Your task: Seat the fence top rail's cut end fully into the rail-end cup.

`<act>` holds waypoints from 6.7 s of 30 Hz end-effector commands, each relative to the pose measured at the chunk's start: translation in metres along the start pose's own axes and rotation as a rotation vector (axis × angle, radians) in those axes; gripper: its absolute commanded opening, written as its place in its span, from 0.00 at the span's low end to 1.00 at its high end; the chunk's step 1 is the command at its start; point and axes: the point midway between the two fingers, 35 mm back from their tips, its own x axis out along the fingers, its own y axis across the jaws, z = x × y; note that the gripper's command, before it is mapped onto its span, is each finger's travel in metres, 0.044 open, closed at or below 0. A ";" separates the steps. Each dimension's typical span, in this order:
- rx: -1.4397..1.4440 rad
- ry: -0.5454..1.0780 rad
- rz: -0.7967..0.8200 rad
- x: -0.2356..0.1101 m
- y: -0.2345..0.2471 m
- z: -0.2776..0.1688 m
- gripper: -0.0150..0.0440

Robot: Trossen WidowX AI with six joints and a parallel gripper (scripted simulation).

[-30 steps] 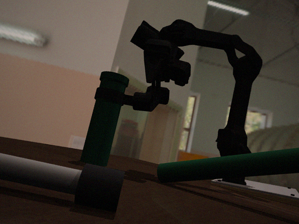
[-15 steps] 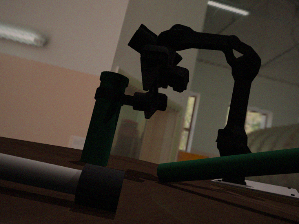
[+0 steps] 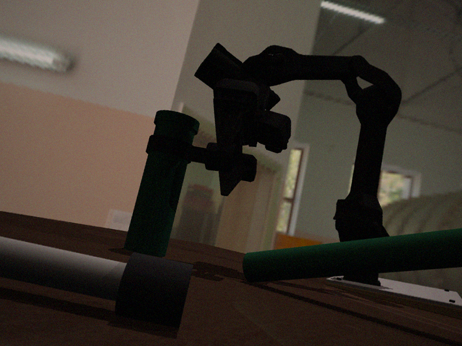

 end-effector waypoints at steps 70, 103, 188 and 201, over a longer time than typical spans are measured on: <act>0.334 0.190 0.001 0.021 -0.028 -0.006 0.25; 0.321 0.179 0.002 -0.002 -0.055 0.026 1.00; 0.359 0.076 0.512 0.064 -0.075 0.194 1.00; 0.359 0.076 0.512 0.082 -0.065 0.195 1.00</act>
